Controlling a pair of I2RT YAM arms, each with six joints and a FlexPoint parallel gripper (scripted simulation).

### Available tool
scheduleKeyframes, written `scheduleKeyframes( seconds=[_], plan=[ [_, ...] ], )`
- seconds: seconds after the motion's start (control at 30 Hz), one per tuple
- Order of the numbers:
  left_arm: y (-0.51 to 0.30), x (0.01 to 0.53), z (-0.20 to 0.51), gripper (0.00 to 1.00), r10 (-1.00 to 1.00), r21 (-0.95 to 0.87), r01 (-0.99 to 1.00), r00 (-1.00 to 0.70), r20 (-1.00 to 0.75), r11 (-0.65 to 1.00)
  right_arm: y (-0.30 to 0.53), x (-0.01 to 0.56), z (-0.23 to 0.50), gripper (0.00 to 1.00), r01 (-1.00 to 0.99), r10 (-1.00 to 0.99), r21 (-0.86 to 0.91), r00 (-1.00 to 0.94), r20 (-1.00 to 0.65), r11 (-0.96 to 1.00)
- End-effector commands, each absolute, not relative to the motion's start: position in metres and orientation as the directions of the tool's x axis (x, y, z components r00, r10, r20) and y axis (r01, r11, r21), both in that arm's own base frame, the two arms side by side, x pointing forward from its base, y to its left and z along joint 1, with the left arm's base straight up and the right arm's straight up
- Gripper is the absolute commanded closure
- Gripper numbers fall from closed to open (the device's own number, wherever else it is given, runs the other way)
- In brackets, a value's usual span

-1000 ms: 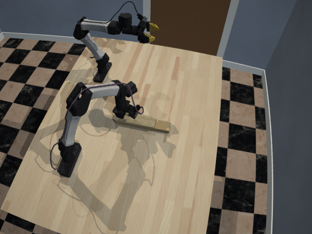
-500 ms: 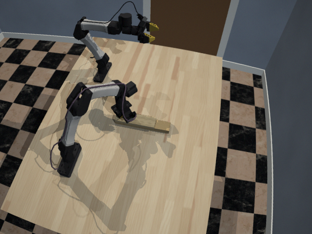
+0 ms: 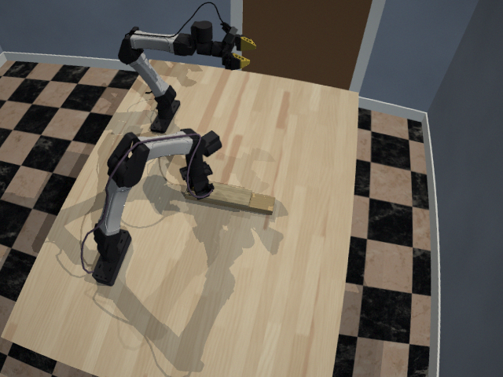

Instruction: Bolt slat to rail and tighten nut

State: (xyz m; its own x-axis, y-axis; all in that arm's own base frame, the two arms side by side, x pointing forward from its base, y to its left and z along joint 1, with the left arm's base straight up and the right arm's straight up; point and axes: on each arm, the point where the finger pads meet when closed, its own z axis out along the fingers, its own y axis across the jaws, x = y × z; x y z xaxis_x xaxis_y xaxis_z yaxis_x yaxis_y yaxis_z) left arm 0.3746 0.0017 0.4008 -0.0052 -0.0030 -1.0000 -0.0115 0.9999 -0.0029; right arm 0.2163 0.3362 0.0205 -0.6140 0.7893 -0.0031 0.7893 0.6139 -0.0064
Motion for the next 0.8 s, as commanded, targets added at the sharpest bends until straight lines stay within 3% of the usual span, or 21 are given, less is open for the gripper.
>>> scheduleKeyframes(
  seconds=[0.0, 0.6, 0.67, 0.77],
  plan=[
    [0.001, 0.3728, 0.4083, 0.0, -0.001, -0.002, -0.009, 0.015, -1.0, 1.0, 0.3388, 0.2172, 0.0189, 0.86, 0.801, 0.801, -0.018, -0.598, -0.001, 0.598],
    [0.001, 0.3728, 0.4083, 0.0, -0.001, -0.002, -0.009, 0.015, -1.0, 1.0, 0.3395, 0.218, 0.0245, 0.86, 0.796, 0.796, 0.004, -0.605, 0.002, 0.605],
    [0.001, 0.3728, 0.4083, 0.0, -0.001, -0.002, -0.009, 0.015, -1.0, 1.0, 0.3388, 0.2175, 0.025, 0.64, 0.794, 0.794, 0.009, -0.607, 0.001, 0.607],
    [0.001, 0.3728, 0.4083, 0.0, -0.001, -0.002, -0.009, 0.015, -1.0, 1.0, 0.3388, 0.2175, 0.025, 0.64, 0.794, 0.794, 0.009, -0.607, 0.001, 0.607]
  ],
)
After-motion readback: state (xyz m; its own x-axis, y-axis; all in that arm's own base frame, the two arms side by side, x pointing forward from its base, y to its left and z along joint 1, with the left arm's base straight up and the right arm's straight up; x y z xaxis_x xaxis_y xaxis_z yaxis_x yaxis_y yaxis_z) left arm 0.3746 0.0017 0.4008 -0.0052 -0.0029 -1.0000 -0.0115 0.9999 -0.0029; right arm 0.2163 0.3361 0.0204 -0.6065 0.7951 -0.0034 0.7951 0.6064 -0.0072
